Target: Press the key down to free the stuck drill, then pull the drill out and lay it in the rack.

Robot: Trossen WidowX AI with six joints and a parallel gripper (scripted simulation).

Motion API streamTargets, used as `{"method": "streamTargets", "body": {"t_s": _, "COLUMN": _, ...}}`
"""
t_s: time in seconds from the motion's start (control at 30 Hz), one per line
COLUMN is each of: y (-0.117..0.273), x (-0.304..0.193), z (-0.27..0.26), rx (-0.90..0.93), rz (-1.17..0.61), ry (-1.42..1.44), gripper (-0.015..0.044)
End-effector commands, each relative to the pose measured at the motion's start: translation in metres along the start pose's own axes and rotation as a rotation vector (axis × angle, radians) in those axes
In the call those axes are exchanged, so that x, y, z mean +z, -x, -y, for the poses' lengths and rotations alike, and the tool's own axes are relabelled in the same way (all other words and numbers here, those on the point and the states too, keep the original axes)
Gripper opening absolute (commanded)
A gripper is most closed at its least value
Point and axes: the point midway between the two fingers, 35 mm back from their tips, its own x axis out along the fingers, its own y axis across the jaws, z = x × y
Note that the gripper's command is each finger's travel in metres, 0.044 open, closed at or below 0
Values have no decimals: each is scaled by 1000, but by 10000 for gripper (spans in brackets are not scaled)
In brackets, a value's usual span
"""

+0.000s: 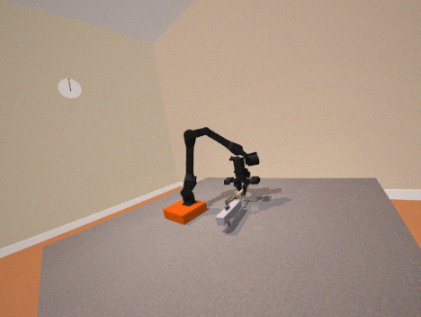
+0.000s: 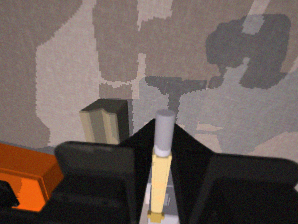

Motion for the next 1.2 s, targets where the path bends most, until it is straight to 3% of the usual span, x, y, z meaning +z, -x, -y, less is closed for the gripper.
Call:
{"method": "streamTargets", "body": {"t_s": 0.0, "y": 3, "x": 1, "z": 1, "rx": -6, "rz": 4, "ry": -1, "gripper": 0}}
{"method": "streamTargets", "body": {"t_s": 1.17, "y": 9, "x": 1, "z": 1, "rx": -6, "rz": 4, "ry": -1, "gripper": 0}}
